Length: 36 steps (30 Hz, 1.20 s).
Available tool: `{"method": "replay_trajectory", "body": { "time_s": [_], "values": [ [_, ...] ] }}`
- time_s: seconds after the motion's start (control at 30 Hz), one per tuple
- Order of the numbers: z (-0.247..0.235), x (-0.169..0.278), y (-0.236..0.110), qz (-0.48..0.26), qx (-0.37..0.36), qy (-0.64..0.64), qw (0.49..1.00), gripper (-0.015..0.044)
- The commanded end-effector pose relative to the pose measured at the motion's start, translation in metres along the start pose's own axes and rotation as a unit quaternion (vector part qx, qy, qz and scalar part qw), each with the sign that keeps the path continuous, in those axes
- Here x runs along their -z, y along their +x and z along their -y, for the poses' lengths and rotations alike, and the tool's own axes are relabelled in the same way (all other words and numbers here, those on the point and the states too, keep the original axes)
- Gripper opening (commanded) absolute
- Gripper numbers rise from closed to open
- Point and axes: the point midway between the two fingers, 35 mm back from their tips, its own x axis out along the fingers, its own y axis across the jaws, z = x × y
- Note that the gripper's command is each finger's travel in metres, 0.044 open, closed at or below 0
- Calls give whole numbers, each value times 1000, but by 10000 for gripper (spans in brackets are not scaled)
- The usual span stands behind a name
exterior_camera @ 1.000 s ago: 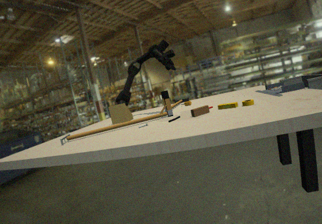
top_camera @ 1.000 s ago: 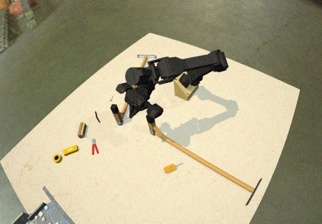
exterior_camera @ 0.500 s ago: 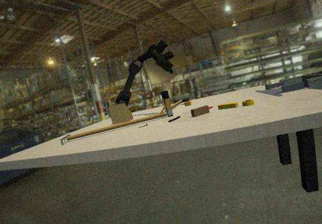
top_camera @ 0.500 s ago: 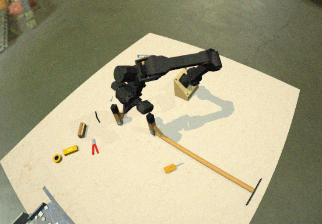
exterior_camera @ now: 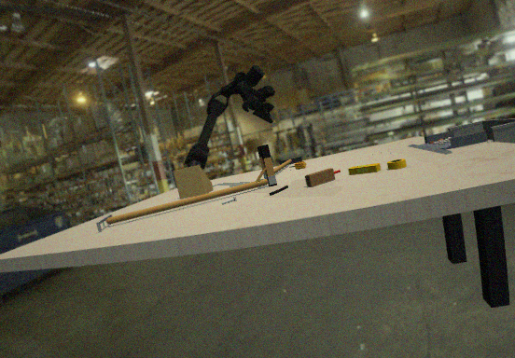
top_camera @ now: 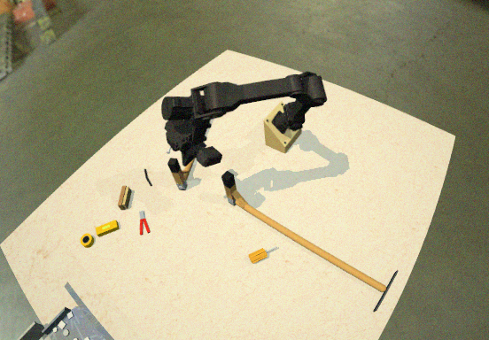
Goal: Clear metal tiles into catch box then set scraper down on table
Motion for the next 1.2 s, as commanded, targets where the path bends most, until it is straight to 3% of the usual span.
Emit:
{"method": "replay_trajectory", "body": {
  "time_s": [0.0,0.6,1.17],
  "values": [
    [11,6,4,-8,-5,14,1000,0],
    [56,38,23,-46,-26,79,995,0],
    [55,50,50,-47,-26,82,995,0]
  ]
}}
